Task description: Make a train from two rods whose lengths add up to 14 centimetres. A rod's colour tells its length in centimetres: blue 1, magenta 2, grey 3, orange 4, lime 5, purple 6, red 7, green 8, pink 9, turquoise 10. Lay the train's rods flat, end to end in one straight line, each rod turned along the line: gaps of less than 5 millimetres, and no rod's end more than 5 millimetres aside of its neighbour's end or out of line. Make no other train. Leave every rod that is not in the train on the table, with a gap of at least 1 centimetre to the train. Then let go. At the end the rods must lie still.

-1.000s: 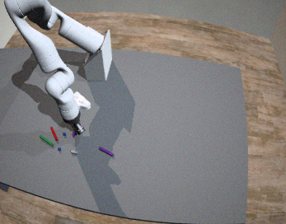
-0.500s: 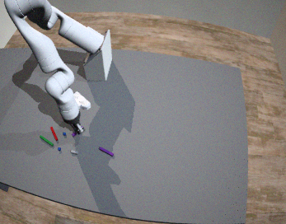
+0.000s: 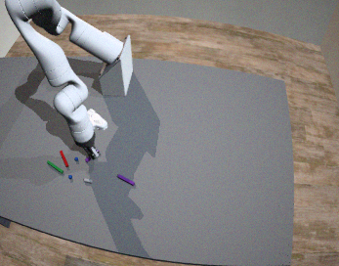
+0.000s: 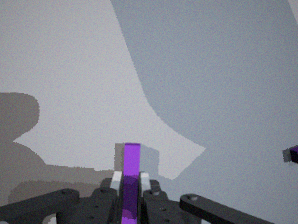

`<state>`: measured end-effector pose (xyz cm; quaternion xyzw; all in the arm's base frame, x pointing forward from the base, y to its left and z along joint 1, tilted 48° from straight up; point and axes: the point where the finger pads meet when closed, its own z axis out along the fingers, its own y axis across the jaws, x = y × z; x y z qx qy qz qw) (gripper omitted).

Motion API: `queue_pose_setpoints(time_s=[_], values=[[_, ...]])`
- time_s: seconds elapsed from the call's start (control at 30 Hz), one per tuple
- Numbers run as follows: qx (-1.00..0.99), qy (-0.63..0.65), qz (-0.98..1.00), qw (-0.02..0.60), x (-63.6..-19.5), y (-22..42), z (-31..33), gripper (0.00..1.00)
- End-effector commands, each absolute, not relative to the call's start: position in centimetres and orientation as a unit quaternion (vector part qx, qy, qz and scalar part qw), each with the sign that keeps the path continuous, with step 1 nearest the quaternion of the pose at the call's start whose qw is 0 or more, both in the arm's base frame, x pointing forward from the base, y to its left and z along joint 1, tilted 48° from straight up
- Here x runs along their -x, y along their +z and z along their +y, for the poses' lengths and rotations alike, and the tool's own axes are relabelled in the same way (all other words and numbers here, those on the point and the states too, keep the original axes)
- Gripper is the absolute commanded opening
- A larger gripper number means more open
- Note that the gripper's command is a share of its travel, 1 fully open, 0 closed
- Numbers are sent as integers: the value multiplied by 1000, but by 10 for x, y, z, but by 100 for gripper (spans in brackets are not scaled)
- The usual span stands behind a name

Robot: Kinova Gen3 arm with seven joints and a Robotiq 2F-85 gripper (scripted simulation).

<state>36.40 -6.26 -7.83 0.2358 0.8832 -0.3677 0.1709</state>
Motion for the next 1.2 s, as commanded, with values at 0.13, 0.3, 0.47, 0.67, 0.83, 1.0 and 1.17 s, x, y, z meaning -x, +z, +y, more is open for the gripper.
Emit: queue_pose_setpoints(time_s=[0.13,0.3,0.47,0.67,0.83,1.0,1.17], values=[[-236,-367,883,171,-363,-71,-54,5],[-236,-367,883,171,-361,-58,-40,5],[-236,-367,883,171,-357,-41,-22,5],[-236,-367,883,171,-353,-19,2,5],[-236,-367,883,171,-352,-12,10,5],[-236,-367,883,171,-351,-11,11,5],[-236,-367,883,171,-351,-11,11,5]])
